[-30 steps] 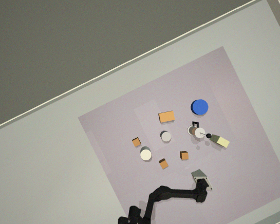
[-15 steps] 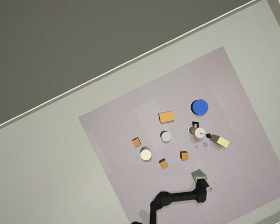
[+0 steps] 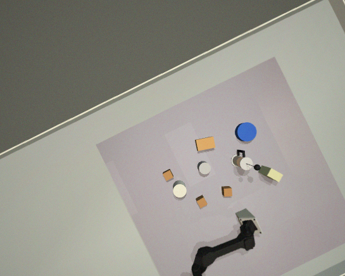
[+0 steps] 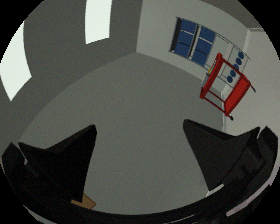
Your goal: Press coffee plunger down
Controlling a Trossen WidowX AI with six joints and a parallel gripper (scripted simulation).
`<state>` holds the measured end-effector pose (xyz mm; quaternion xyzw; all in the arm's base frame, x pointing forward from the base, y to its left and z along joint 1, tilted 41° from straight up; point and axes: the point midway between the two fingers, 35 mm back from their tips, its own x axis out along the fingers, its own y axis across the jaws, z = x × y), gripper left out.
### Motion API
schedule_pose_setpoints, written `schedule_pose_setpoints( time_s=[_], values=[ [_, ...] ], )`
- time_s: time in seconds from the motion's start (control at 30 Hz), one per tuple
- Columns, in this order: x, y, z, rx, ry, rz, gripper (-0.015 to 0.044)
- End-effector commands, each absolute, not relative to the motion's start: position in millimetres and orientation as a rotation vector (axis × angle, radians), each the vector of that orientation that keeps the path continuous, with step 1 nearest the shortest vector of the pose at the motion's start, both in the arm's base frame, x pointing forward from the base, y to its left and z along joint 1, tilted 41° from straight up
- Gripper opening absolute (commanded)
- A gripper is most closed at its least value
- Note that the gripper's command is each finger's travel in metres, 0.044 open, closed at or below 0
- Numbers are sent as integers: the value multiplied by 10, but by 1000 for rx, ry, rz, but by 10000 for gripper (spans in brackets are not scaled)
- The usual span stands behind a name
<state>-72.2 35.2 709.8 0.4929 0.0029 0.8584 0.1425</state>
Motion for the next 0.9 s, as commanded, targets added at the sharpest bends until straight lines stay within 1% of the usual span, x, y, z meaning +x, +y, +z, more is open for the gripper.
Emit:
schedule_pose_setpoints(
  time_s=[0.0,0.17,0.5,0.6,0.87],
  values=[
    [-832,-180,7094,1540,-69,2577,440],
    [-897,-842,7022,1692,-140,2724,440],
    [-765,-2033,6662,1983,-253,3028,440],
    [-690,-2291,6518,2031,-325,3100,440],
    [-410,-2934,6111,2180,-391,3339,440]
  ],
)
